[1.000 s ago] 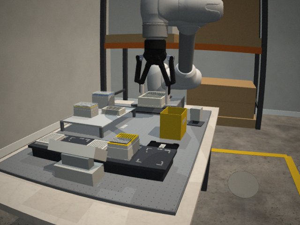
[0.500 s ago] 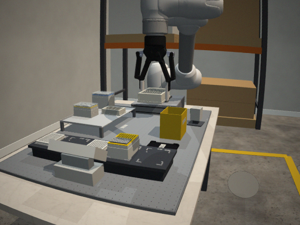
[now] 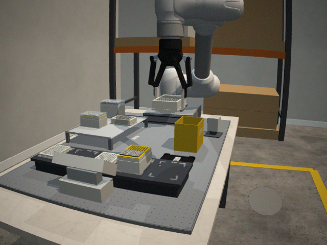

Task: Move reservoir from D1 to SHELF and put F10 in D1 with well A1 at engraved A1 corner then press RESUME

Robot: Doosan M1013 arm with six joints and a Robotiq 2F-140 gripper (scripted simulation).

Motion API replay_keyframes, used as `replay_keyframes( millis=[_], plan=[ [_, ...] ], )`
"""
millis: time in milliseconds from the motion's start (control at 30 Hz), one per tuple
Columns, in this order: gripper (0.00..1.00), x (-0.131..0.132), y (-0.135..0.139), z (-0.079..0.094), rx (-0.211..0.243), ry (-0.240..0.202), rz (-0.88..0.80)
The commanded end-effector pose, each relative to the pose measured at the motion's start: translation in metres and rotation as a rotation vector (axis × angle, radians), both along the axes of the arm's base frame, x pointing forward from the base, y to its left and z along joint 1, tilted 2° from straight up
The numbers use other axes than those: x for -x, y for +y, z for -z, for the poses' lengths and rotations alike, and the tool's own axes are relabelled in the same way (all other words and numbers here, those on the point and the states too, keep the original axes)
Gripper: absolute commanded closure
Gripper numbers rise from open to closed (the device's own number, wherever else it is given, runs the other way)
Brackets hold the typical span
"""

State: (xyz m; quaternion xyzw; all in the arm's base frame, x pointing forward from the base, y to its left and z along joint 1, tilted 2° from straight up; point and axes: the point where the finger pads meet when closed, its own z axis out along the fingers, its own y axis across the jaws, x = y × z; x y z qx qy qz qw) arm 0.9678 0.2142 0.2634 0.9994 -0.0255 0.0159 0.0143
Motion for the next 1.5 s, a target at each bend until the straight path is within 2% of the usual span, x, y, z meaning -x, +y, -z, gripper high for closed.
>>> replay_keyframes(
  millis=[0, 1467],
  plan=[
    [1.0, 0.009, 0.0, 0.0, 0.0, 0.0, 0.0],
    [1.0, 0.098, 0.005, 0.003, 0.0, 0.0, 0.0]
  ],
)
